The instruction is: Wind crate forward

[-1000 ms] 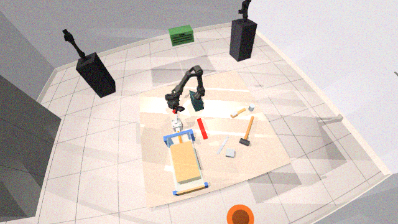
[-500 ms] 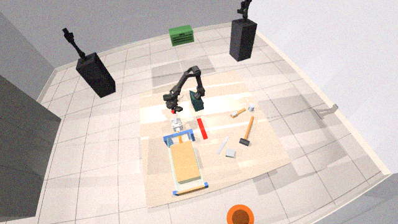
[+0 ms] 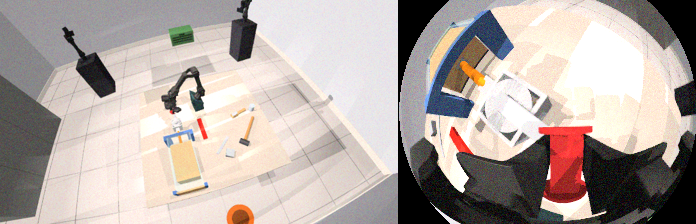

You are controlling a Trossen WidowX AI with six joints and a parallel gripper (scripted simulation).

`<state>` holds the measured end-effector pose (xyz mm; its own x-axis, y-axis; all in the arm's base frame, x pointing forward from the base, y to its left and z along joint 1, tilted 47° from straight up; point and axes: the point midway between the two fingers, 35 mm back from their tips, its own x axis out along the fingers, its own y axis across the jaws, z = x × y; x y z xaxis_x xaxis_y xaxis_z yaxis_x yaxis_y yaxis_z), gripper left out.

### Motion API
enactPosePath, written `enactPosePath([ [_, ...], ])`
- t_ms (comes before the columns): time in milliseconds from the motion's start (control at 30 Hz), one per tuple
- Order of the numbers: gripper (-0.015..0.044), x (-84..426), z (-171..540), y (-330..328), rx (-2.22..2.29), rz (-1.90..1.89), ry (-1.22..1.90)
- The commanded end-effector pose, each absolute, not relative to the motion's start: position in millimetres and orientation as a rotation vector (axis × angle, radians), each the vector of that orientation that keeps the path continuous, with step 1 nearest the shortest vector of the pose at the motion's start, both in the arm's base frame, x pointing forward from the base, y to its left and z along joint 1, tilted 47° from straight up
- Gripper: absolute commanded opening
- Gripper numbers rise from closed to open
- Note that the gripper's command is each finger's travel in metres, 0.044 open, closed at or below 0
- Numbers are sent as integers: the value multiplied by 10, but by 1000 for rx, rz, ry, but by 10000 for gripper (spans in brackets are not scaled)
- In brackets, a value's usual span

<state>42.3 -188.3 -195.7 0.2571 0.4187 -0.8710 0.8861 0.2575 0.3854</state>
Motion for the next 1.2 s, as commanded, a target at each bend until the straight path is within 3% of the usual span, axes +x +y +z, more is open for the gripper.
enactPosePath([
  [0, 0, 419, -2118, -2070, 1297, -537, 1344],
  [1167, 0, 629, -2423, -2403, 1294, -537, 1341],
])
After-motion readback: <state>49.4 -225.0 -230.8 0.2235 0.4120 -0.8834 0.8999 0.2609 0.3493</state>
